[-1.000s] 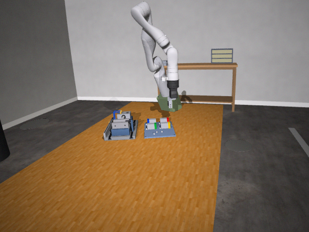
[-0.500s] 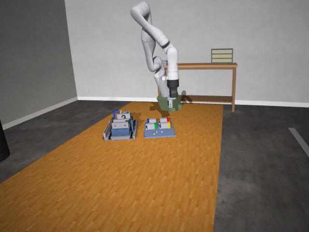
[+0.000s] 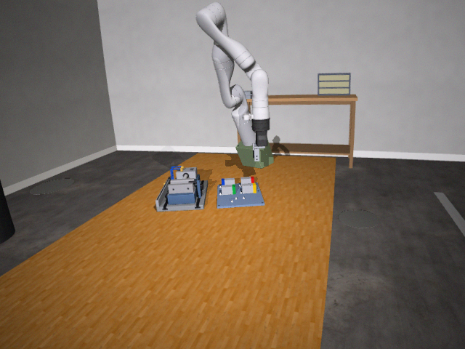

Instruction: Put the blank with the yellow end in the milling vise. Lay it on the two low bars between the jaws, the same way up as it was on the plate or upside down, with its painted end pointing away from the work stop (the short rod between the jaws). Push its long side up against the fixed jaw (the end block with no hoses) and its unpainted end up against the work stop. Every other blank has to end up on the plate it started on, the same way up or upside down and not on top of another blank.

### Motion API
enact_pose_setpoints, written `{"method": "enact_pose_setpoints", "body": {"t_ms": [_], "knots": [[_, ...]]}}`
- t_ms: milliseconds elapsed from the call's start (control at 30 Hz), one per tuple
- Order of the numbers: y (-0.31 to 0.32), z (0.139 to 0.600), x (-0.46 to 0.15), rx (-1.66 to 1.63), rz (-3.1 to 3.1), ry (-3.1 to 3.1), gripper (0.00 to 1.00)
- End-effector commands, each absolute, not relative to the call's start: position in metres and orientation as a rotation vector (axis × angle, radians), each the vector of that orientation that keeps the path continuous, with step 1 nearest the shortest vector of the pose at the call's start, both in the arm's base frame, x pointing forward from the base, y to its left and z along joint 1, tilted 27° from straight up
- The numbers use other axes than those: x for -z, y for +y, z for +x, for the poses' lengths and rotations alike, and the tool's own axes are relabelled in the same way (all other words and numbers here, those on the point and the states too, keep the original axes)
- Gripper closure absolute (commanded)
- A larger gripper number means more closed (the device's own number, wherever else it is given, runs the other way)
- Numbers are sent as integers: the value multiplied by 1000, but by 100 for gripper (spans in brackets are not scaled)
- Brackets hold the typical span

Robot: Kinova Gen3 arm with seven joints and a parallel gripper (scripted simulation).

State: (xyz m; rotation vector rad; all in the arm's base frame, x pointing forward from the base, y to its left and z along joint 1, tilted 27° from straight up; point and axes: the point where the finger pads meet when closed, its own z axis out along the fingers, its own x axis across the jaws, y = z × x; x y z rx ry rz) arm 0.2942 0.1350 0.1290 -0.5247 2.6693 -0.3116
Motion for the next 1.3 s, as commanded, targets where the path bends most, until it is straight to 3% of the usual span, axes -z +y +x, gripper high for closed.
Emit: {"method": "enact_pose_setpoints", "body": {"t_ms": [0, 1267], "knots": [[138, 294, -130, 309, -527, 2667, 0], [144, 294, -132, 308, -525, 2667, 0]]}}
